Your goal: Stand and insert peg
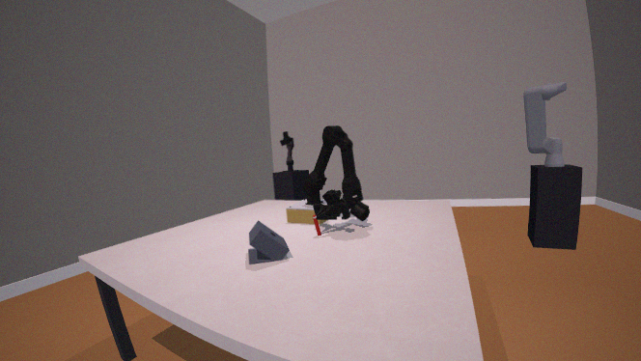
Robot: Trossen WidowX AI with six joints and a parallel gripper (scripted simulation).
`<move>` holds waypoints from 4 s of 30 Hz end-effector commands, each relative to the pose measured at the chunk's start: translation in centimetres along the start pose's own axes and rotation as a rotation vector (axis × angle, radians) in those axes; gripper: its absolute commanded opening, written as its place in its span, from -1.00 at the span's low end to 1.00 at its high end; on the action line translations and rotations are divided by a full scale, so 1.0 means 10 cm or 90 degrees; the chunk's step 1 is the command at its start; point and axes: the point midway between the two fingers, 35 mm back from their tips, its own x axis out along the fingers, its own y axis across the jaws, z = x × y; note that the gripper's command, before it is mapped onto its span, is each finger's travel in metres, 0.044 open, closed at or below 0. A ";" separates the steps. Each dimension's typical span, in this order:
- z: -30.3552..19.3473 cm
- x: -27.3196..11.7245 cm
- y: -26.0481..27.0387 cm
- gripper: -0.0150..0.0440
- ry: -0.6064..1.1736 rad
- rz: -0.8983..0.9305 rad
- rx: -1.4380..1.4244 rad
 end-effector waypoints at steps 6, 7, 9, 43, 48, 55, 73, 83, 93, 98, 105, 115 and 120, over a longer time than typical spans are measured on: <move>-0.03 -0.01 0.01 -0.33 -0.001 0.000 0.001; -0.03 -0.01 0.01 -0.33 -0.001 0.001 0.001; -0.03 -0.01 0.01 -0.33 -0.002 0.001 0.001; -0.04 -0.04 0.04 -0.33 -0.011 0.006 0.000; -0.02 -0.04 0.04 -0.13 -0.012 0.007 0.000; -0.02 -0.04 0.04 -0.05 -0.012 0.007 0.000; -0.02 -0.04 0.04 -0.05 -0.012 0.007 0.000; -0.02 -0.04 0.04 0.84 -0.012 0.007 0.000; -0.02 -0.04 0.04 1.00 -0.012 0.007 0.000; 0.43 -0.12 0.20 1.00 -0.010 0.008 -0.013; 1.25 -0.24 0.27 1.00 -0.009 0.009 -0.036; 1.55 -0.28 0.24 1.00 -0.009 0.010 -0.044; 1.55 -0.26 0.22 1.00 -0.003 -0.003 -0.048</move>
